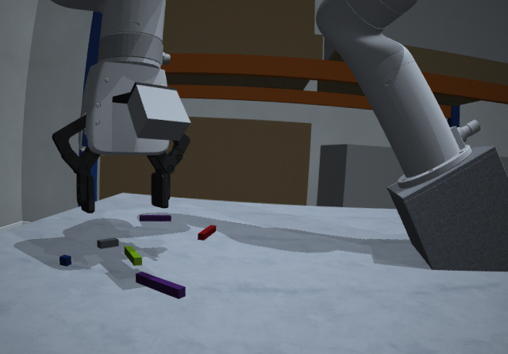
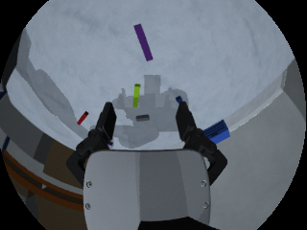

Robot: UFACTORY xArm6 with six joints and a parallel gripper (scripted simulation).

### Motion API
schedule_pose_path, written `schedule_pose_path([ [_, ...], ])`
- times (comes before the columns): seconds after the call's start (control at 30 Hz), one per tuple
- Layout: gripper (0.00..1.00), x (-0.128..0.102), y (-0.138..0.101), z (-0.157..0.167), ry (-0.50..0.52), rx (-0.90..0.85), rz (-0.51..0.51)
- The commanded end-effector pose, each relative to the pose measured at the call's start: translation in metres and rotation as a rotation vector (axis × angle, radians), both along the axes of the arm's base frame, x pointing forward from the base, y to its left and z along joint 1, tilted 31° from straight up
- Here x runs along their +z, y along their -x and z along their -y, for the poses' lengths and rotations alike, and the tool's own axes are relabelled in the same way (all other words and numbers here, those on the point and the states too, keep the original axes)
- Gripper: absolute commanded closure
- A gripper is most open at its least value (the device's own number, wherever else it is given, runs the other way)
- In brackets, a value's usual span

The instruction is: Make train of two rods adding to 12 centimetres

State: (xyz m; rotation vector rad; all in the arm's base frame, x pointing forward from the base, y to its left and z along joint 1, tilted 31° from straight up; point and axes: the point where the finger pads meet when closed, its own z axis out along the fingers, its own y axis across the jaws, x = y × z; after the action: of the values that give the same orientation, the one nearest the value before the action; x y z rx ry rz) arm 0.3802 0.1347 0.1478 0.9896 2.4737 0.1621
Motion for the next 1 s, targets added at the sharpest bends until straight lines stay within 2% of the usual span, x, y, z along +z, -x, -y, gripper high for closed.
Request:
schedule_pose_path([
  [0.0,0.0,-0.002,0.004,-0.002,-0.055,-0.15,0.053],
  [0.67,0.0,-0.01,0.019,-0.008,-0.316,-0.611,0.092],
  [0.97,0.0,-0.012,0.021,-0.009,-0.354,-0.678,0.098],
])
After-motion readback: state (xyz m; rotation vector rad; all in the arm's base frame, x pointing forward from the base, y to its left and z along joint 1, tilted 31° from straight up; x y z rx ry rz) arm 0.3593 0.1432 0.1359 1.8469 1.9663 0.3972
